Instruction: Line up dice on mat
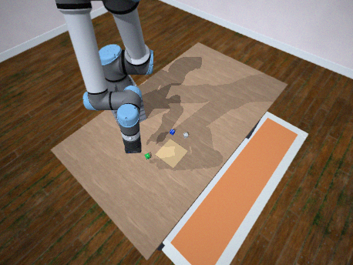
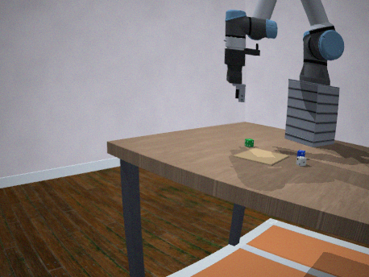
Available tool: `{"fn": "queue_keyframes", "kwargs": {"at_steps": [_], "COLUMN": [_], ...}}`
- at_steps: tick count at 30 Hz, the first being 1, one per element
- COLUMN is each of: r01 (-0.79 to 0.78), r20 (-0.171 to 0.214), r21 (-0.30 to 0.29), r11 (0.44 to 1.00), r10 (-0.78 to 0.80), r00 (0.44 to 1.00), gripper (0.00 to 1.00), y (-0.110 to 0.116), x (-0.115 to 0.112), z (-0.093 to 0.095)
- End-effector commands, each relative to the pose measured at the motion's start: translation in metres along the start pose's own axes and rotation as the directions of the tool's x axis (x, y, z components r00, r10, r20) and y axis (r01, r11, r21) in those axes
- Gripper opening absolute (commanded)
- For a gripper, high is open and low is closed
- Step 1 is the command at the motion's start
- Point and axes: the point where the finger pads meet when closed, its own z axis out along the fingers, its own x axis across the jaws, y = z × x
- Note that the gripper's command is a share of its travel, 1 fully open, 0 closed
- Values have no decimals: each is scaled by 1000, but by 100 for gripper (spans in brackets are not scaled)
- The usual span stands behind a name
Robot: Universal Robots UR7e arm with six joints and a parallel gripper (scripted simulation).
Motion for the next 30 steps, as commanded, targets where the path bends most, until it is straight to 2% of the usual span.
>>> {"fn": "queue_keyframes", "kwargs": {"at_steps": [1, 4, 30], "r01": [-43, -48, -49], "r20": [-115, -128, -128], "r21": [2, 5, 8], "r11": [999, 999, 999], "r10": [43, 48, 50], "r00": [992, 991, 990], "gripper": [100, 100, 100], "y": [-36, -42, -42], "x": [43, 49, 48], "z": [6, 7, 10]}}
